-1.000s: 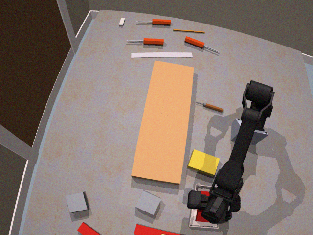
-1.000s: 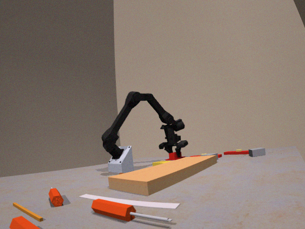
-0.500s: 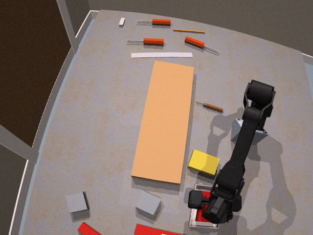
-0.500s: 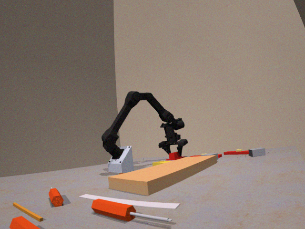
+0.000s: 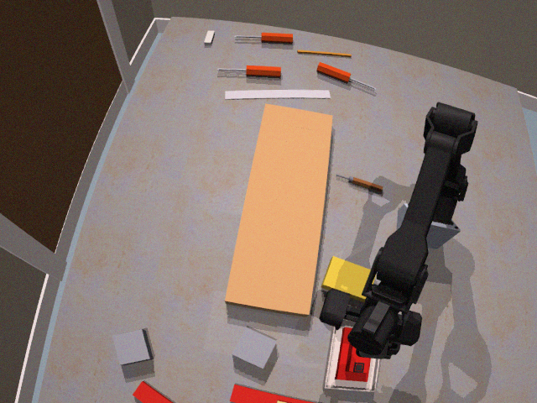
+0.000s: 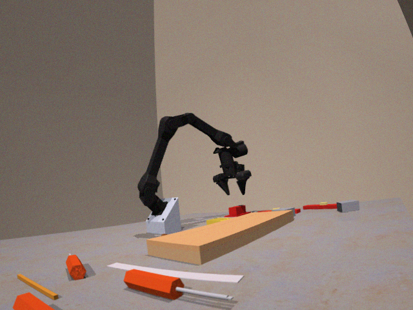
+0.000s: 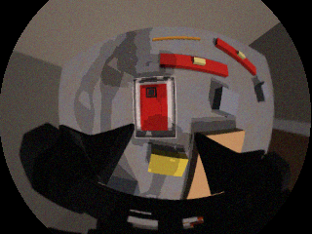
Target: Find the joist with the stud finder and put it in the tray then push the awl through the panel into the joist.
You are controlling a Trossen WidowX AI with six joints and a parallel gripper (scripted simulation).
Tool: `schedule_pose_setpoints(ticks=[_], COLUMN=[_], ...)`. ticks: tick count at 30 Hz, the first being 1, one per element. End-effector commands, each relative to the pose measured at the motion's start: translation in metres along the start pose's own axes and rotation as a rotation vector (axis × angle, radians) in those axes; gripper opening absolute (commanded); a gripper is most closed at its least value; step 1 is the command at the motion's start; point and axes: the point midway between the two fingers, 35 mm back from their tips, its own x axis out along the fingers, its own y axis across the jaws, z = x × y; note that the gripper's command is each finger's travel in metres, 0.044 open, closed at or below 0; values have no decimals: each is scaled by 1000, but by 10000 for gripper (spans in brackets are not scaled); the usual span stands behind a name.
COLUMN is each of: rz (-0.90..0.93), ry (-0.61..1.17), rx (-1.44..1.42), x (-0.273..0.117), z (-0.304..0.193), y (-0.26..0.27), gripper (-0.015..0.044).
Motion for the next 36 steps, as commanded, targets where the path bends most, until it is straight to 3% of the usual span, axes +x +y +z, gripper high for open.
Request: schedule_pose_setpoints(ticks=[1,12,23,36], rz=[-9,-67,-174,-199], ry=[19,100,228,254], rx=[229,810,1423,1524], x=[-22,-47,-39,-35], z=[-54,-208,-357,-377], y=[-40,-82,-41,-27], gripper=[440,440,440,440])
